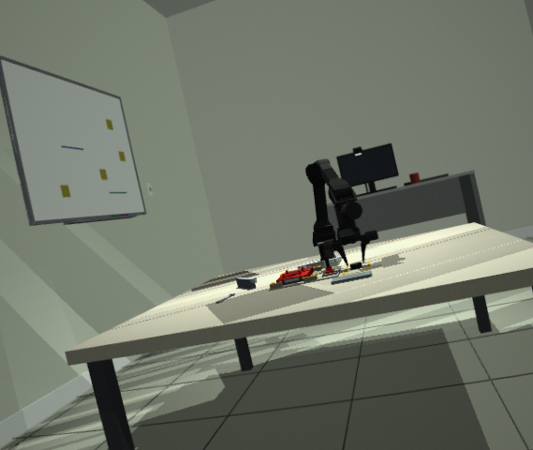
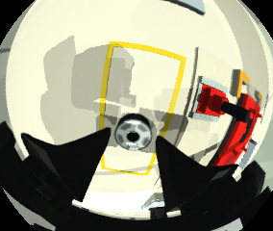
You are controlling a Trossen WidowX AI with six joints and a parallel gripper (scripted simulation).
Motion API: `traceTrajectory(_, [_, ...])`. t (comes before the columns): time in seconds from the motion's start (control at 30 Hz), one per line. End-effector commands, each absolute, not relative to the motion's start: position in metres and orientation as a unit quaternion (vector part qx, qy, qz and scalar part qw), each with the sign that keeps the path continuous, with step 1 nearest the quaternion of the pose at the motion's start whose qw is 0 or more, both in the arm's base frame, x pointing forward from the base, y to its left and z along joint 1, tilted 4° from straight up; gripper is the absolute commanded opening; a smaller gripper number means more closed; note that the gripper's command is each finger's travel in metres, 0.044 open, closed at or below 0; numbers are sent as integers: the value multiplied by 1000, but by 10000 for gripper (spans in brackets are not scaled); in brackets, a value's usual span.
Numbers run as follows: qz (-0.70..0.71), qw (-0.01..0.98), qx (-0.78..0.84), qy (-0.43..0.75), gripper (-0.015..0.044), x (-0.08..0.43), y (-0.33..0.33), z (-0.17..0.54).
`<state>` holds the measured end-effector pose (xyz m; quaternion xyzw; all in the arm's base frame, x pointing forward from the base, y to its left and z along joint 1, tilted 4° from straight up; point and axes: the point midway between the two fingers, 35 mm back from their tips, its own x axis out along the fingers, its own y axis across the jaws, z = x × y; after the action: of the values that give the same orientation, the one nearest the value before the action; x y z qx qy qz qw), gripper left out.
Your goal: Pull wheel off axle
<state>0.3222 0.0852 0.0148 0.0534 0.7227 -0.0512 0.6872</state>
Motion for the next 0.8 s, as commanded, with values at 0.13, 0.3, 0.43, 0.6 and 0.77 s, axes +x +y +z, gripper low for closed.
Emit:
traceTrajectory(0.13, [-50, 690, 58, 720, 300, 326, 85, 69])
traceTrajectory(0.3, [-51, 694, 58, 715, 326, 327, 85, 65])
traceTrajectory(0.43, [-51, 692, 57, 718, 431, 303, 78, 85])
traceTrajectory(0.6, [-51, 689, 57, 721, 440, 264, 67, 110])
traceTrajectory(0.77, [-51, 687, 57, 722, 440, 244, 61, 119])
